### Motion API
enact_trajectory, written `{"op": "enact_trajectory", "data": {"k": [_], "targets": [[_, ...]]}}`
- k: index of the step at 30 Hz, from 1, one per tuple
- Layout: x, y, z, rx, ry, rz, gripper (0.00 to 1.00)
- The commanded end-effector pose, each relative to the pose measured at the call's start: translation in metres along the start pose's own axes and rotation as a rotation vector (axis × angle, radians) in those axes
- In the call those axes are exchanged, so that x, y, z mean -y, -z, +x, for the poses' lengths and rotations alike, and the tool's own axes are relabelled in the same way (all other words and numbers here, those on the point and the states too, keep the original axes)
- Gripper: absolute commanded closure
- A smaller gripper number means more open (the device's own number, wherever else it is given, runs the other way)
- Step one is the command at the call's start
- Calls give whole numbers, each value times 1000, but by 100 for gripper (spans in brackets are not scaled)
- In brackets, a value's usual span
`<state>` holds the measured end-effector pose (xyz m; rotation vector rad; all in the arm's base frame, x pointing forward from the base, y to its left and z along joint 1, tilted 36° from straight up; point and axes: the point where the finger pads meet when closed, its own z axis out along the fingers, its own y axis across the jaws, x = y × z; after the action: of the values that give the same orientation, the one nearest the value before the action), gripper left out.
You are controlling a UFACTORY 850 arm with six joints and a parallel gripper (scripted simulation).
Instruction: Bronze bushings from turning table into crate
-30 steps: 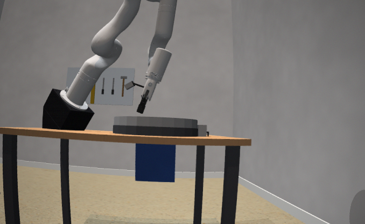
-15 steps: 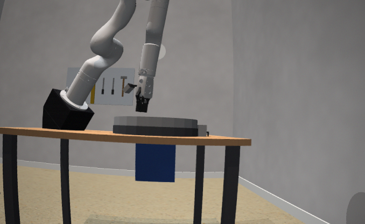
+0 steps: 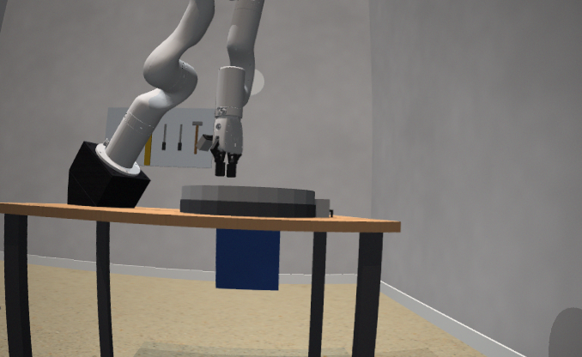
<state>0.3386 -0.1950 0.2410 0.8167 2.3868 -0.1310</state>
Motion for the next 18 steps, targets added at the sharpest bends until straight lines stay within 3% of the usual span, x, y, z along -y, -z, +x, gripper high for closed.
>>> {"op": "enact_trajectory", "data": {"k": [1, 6, 11, 18], "targets": [[0, -2, -1, 10, -3, 16, 46], [-1, -38, -1, 10, -3, 17, 46], [-2, -52, -1, 10, -3, 17, 46], [-2, -52, -1, 10, -3, 17, 46]]}}
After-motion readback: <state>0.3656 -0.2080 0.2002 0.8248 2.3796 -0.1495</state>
